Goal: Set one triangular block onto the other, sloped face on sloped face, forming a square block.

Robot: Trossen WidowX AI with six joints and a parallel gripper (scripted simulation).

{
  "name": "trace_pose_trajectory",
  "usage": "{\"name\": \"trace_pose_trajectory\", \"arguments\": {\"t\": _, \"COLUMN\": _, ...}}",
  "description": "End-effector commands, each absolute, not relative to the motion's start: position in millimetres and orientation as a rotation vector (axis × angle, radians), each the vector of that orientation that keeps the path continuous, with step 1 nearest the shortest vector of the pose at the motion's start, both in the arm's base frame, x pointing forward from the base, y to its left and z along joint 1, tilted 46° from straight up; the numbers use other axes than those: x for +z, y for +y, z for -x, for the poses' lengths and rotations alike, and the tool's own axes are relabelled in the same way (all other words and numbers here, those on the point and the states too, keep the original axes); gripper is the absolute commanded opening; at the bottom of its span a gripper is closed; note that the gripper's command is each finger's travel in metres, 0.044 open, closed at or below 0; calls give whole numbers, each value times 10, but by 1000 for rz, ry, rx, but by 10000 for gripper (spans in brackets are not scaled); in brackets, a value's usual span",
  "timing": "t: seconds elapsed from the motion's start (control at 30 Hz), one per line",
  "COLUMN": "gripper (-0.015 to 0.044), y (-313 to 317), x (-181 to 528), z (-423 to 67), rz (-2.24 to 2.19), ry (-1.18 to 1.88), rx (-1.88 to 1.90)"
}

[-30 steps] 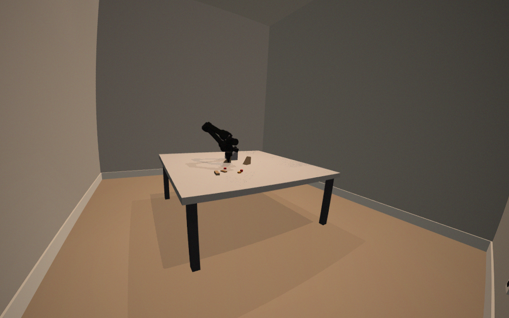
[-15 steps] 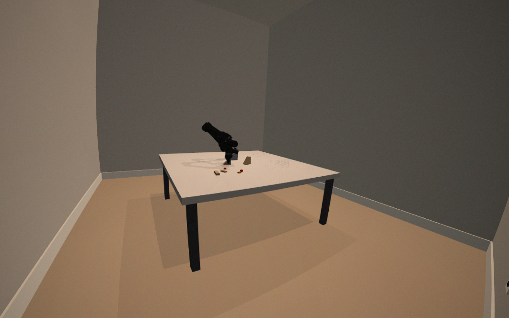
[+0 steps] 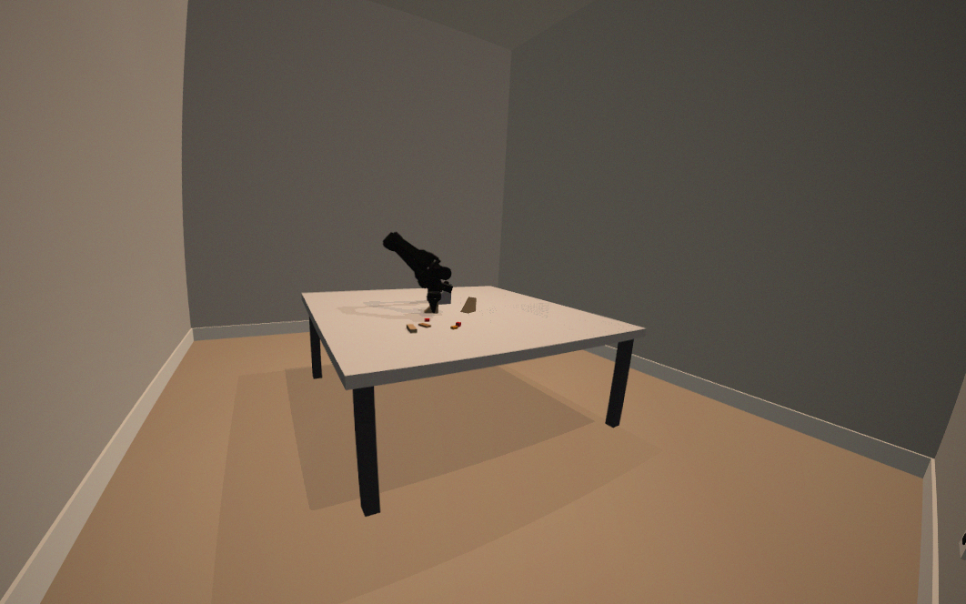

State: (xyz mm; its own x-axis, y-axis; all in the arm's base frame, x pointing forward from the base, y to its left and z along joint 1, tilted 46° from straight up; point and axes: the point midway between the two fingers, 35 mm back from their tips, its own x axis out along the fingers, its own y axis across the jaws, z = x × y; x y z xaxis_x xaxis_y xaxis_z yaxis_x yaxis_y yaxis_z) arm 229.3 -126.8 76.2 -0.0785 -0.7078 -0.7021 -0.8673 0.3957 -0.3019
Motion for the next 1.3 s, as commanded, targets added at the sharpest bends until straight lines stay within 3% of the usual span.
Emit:
{"name": "trace_pose_trajectory", "arguments": {"t": 0.0, "gripper": 440, "y": -1267, "x": 766, "z": -2296, "rz": 1361, "ry": 1832, "rx": 243}}
{"name": "trace_pose_trajectory", "arguments": {"t": 0.33, "gripper": 440, "y": -838, "x": 1178, "z": -2340, "rz": 1361, "ry": 1832, "rx": 248}}
{"name": "trace_pose_trajectory", "arguments": {"t": 0.67, "gripper": 440, "y": -853, "x": 1156, "z": -2359, "rz": 1367, "ry": 1832, "rx": 241}}
{"name": "trace_pose_trajectory", "arguments": {"t": 0.93, "gripper": 440, "y": -381, "x": 1152, "z": -2536, "rz": 1500, "ry": 2018, "rx": 133}}
{"name": "trace_pose_trajectory", "arguments": {"t": 1.27, "gripper": 440, "y": -447, "x": 1106, "z": -2539, "rz": 1503, "ry": 2027, "rx": 119}}
